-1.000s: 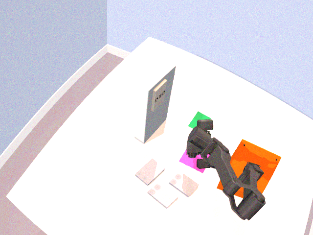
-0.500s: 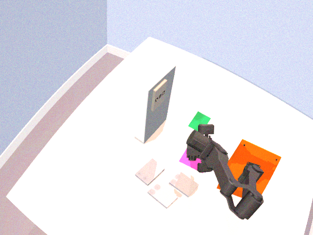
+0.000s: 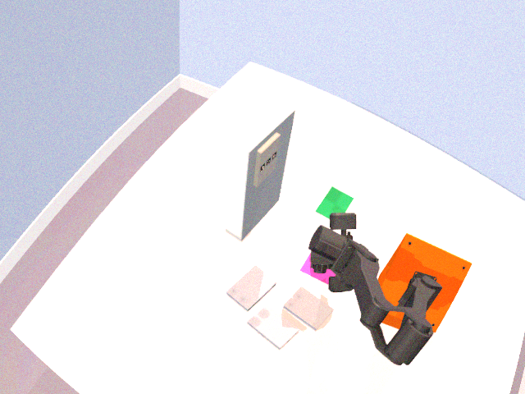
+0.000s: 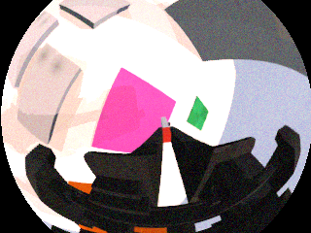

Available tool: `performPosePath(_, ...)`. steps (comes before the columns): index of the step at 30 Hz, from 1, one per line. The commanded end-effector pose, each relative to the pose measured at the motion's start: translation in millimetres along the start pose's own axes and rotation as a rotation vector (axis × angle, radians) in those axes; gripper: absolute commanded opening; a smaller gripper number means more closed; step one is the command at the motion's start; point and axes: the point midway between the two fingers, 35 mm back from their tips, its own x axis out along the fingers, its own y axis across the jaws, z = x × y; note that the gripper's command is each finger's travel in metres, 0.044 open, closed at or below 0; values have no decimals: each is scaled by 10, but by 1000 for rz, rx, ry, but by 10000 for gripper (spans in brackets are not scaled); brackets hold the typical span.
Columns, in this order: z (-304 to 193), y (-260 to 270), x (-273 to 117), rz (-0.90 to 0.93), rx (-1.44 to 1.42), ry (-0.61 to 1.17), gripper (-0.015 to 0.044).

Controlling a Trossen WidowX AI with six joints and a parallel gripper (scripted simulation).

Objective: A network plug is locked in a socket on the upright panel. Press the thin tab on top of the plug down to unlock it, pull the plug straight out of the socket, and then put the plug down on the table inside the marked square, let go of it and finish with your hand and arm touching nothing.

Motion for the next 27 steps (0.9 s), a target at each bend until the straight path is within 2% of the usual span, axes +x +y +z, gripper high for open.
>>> performPosePath(1, -14, 40, 54, -1, 1, 6, 0)
performPosePath(27, -30, 229, 285, 1, 2, 3, 0)
